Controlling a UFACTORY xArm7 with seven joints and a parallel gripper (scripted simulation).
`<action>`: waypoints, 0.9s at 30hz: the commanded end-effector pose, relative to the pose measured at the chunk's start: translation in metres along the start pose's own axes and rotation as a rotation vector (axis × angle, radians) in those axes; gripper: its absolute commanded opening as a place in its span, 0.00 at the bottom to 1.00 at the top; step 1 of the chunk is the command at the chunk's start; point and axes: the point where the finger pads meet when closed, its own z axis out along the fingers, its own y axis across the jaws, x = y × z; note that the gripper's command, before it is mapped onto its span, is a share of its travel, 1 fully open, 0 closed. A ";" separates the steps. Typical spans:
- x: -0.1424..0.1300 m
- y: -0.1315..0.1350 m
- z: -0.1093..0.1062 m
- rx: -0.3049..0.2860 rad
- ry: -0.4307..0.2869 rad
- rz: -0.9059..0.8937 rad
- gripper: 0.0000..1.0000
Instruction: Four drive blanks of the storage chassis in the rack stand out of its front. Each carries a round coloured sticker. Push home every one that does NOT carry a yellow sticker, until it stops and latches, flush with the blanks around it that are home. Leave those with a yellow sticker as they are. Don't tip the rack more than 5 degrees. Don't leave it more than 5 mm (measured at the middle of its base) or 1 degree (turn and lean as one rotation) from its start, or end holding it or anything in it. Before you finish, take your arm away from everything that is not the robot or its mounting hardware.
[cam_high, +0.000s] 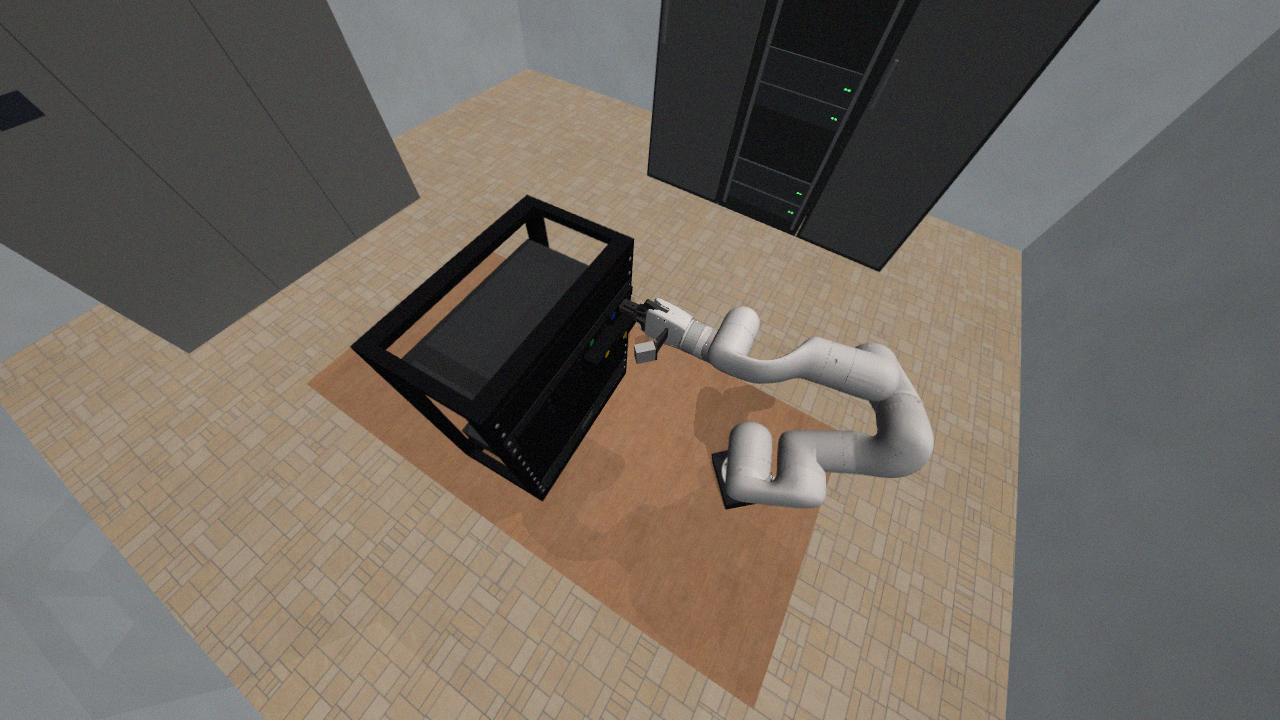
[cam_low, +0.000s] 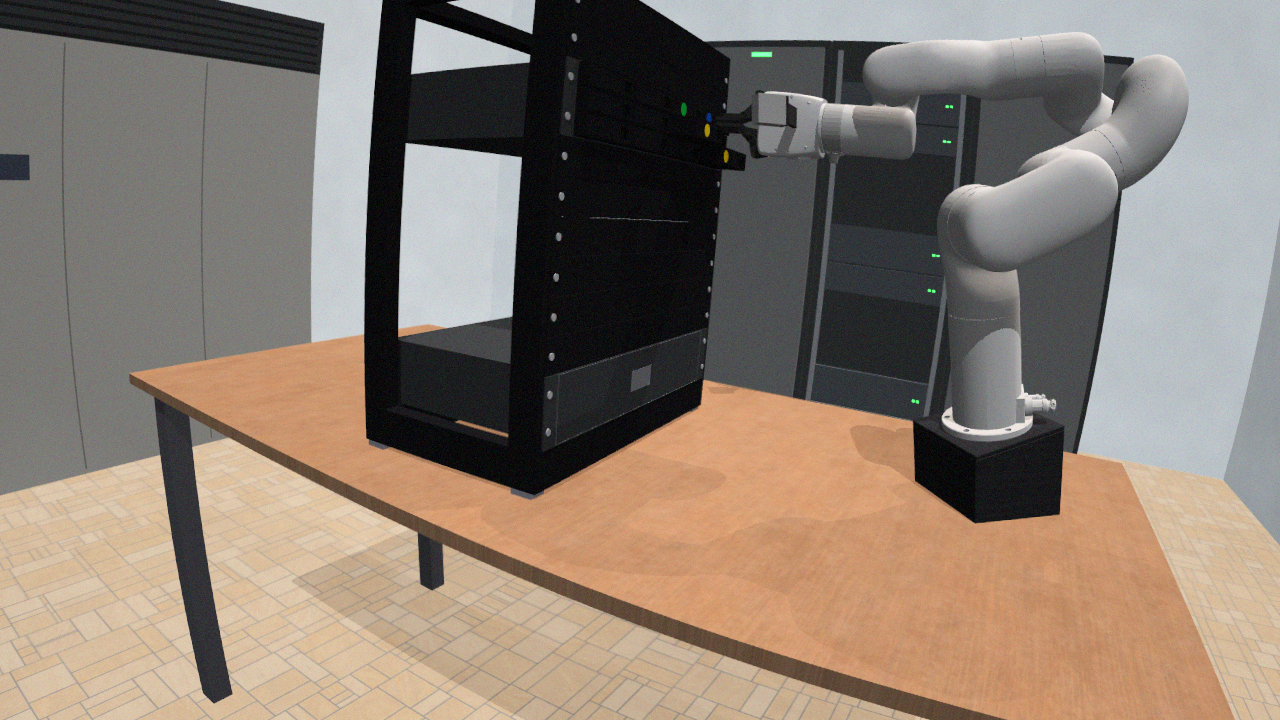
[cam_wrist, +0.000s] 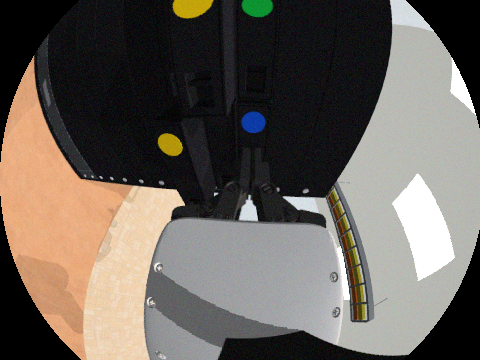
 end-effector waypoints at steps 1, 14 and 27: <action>-0.001 0.002 0.000 -0.004 -0.001 -0.001 0.00; 0.000 0.002 0.003 -0.004 -0.001 -0.001 0.00; 0.000 0.002 -0.015 -0.004 -0.001 -0.001 0.00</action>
